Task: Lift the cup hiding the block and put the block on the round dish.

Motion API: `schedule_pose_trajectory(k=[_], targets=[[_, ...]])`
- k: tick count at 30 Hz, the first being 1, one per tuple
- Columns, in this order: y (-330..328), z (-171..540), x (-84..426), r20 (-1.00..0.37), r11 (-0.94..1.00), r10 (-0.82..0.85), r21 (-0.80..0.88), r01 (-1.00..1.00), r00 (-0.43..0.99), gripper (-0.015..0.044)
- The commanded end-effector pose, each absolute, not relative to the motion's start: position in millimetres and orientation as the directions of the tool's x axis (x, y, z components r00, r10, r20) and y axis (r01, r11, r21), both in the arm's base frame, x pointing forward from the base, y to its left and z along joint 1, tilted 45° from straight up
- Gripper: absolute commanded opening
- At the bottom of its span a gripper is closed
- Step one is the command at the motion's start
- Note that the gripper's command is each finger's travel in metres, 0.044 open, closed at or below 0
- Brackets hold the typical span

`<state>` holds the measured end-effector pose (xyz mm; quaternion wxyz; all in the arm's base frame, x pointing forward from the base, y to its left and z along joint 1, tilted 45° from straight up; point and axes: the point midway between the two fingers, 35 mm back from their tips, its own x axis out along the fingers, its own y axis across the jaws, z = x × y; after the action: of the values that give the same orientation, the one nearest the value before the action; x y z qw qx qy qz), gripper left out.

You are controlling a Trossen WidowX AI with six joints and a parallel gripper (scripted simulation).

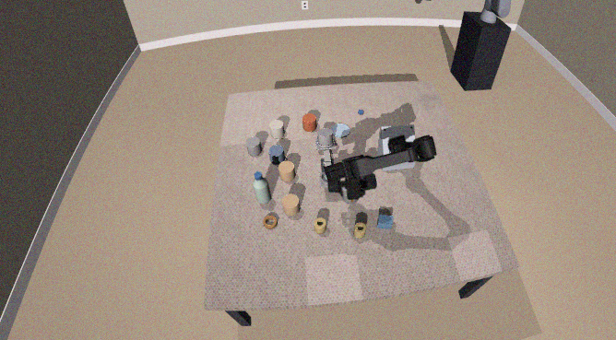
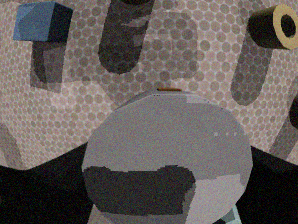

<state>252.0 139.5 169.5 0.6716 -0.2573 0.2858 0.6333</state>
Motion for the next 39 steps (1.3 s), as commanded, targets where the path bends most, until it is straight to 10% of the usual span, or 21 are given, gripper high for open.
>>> schedule_pose_trajectory(k=[1, 33, 39], targets=[[152.4, 171.6, 236.8, -0.703, 0.072, 0.71, 0.008, -0.997, 0.046, 0.0], [201.0, 130.8, 233.0, -0.696, 0.071, 0.717, 0.009, -0.997, 0.045, 0.0], [199.2, 138.1, 232.9, -0.689, 0.065, 0.723, -0.003, -0.998, 0.049, 0.0157]])
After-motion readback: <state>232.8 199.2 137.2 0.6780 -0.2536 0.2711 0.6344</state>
